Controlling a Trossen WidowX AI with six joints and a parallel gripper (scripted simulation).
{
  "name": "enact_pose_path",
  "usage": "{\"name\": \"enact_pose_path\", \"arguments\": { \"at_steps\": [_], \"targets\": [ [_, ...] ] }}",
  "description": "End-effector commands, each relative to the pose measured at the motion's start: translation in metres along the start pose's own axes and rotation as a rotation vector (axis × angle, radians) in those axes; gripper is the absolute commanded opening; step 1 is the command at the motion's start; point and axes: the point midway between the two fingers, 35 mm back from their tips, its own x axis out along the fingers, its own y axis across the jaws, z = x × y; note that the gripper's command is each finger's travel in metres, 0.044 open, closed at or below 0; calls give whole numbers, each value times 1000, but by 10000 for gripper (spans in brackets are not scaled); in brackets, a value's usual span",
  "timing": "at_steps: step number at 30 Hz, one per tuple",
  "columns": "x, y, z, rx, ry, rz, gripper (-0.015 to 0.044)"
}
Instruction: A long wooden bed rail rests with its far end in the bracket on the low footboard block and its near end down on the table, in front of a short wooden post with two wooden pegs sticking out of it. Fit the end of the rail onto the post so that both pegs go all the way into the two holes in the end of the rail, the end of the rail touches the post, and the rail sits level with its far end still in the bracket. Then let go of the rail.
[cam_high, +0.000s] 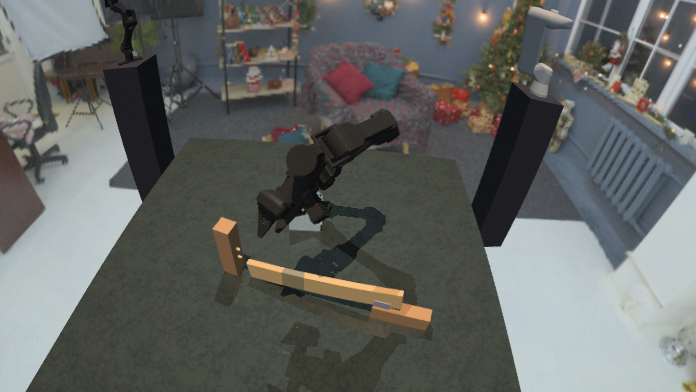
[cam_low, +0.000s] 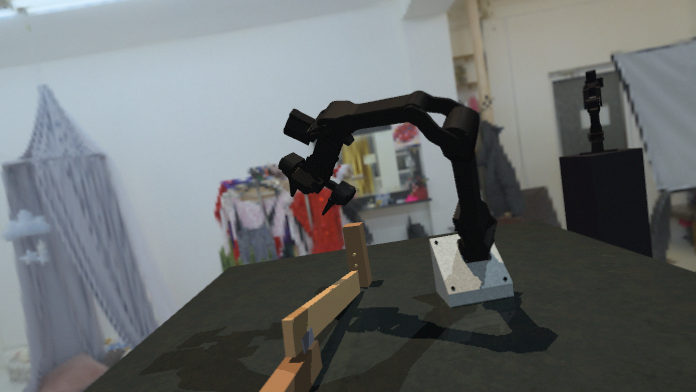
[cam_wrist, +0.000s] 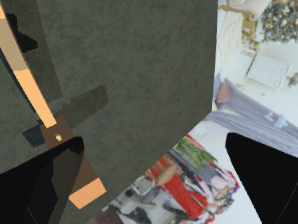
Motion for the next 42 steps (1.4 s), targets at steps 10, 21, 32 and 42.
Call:
{"name": "enact_pose_path", "arguments": {
  "at_steps": [10, 21, 32, 42],
  "targets": [
    [121, 131, 0, -136, -318, 628, 440],
    [127, 136, 0, -137, -317, 627, 440],
    [141, 146, 5, -137, -317, 627, 440],
    [154, 156, 9, -136, -318, 627, 440]
  ]
}}
